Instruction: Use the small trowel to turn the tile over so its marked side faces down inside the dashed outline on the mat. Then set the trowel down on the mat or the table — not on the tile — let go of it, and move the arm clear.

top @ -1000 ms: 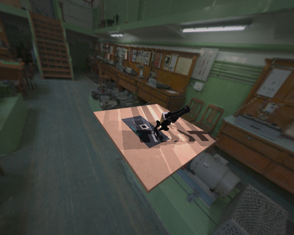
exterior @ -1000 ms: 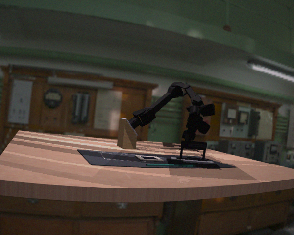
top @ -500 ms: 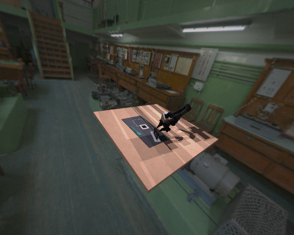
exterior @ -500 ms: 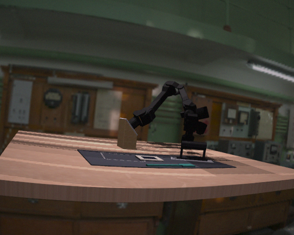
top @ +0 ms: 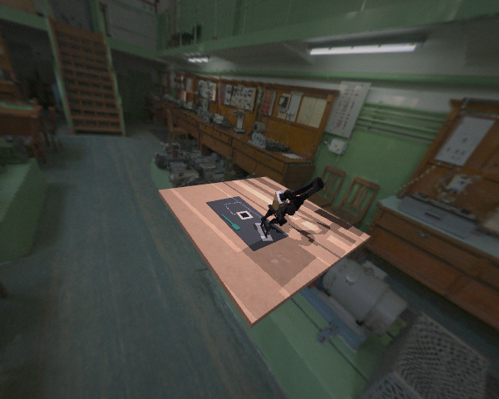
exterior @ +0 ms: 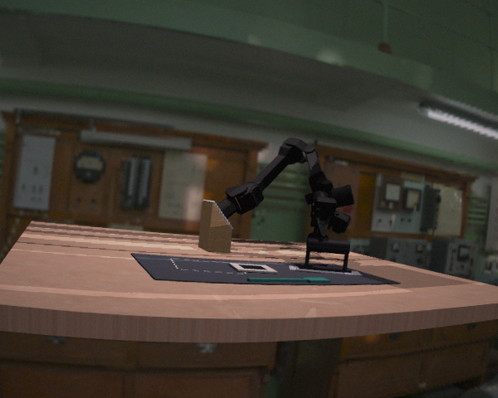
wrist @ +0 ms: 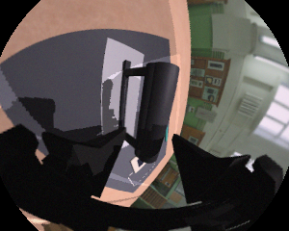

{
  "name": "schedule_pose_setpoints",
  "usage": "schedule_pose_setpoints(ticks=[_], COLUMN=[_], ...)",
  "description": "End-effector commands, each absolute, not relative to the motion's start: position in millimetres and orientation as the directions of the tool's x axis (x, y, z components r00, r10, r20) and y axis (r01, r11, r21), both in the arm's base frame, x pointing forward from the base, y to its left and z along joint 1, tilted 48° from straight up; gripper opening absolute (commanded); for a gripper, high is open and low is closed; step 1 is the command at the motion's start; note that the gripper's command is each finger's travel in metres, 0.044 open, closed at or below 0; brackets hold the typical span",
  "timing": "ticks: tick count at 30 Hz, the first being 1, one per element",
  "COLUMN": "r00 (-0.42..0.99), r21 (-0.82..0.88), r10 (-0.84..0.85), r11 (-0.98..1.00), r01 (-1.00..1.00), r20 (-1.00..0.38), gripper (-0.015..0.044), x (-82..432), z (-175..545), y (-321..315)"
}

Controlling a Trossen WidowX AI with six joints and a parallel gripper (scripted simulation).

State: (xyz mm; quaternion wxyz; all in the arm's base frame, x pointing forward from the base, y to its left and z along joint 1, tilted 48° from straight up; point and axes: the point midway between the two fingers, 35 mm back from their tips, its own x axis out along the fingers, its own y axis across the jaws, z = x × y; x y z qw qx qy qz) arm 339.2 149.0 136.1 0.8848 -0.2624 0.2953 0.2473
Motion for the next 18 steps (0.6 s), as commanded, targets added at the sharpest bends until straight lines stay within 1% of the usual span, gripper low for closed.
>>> schedule_pose_setpoints(ticks=[1, 18], r00=[0.708, 0.707], r21=[-0.320, -0.320], r10=[0.280, 0.279], r11=[0.744, 0.743], r01=[-0.587, -0.588], r20=[-0.648, -0.650], gripper=[0.0300, 0.0300], x=[345, 363], z=[134, 115], y=[150, 158])
